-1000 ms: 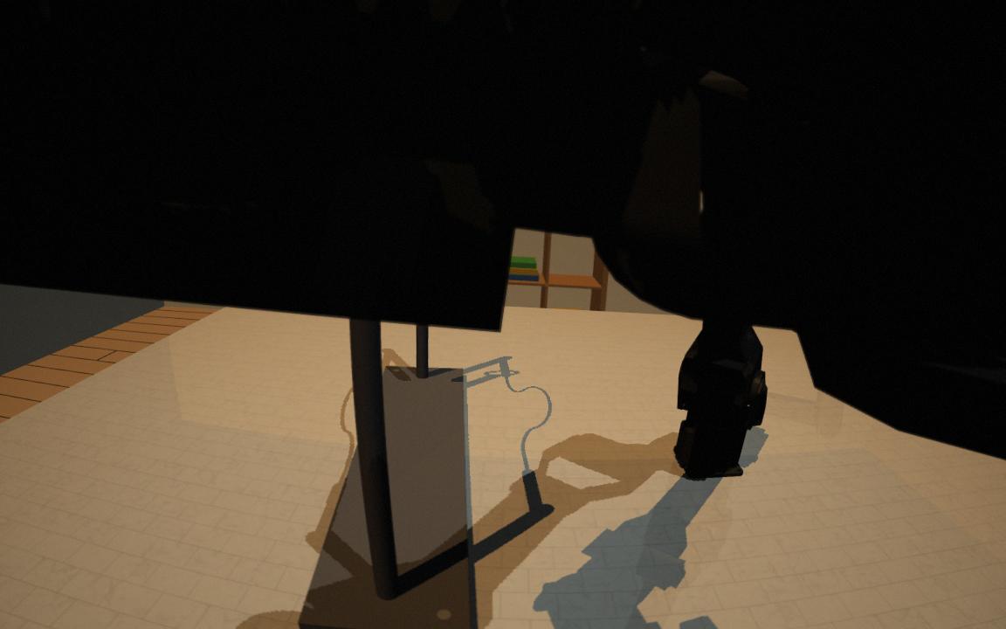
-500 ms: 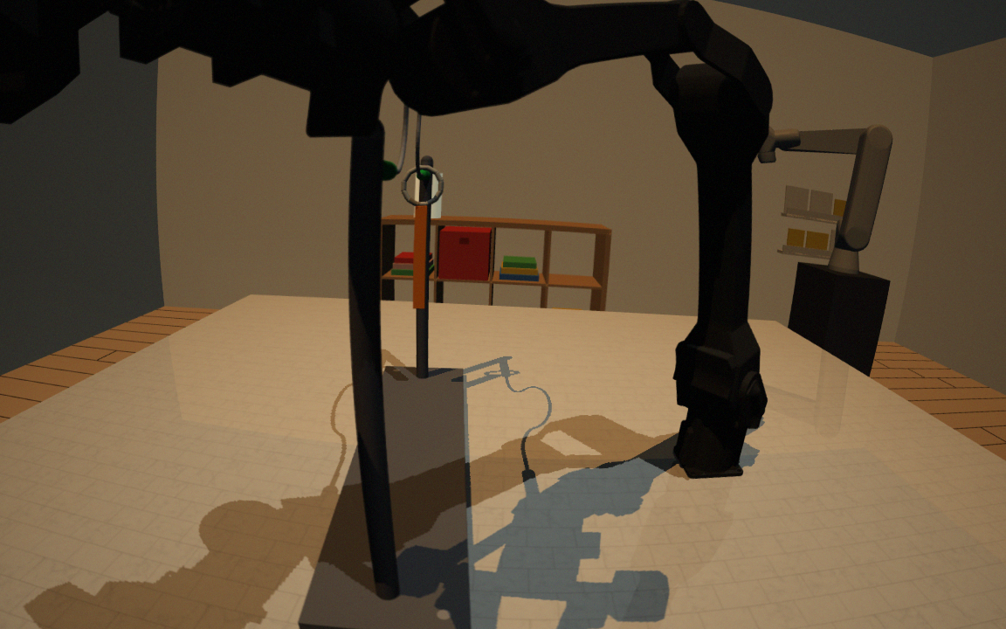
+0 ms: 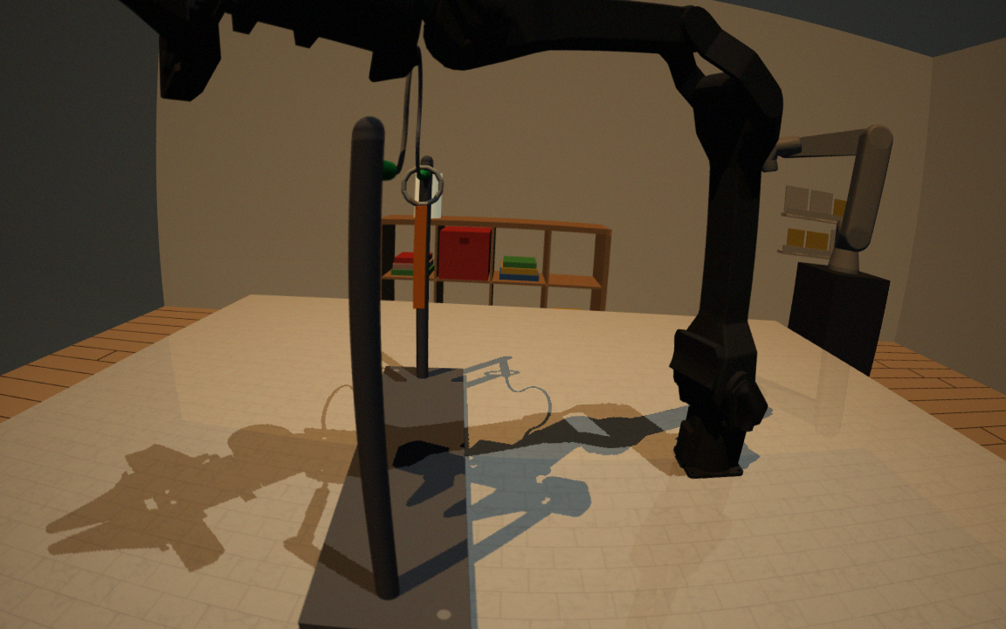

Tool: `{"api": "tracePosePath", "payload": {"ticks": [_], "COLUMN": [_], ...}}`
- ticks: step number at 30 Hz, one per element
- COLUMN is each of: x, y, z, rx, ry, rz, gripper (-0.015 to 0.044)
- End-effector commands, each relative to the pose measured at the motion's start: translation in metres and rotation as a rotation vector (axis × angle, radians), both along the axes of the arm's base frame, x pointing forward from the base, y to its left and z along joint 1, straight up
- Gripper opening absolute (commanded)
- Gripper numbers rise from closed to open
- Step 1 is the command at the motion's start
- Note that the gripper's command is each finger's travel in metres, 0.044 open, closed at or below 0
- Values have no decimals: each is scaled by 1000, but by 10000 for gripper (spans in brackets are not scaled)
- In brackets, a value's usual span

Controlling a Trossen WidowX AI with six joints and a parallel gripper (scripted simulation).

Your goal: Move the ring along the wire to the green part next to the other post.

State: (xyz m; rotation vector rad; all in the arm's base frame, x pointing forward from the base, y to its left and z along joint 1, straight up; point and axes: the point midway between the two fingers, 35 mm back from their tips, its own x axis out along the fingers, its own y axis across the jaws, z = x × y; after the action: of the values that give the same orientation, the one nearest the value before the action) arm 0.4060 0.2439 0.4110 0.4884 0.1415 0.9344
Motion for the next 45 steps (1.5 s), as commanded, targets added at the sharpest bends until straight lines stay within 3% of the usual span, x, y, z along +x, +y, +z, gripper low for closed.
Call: {"api": "tracePosePath", "payload": {"ticks": [1,10,19,36,45], "x": [12,21,28,8,-39], "y": [-50,-157,-251,-446,-539], "z": [17,40,34,-37,-98], "rx": [71,238,349,376,171], "ry": [69,175,170,43,-7], "rz": [-138,-424,-654,-1100,-1332], "gripper": [160,160,160,160,160]}}
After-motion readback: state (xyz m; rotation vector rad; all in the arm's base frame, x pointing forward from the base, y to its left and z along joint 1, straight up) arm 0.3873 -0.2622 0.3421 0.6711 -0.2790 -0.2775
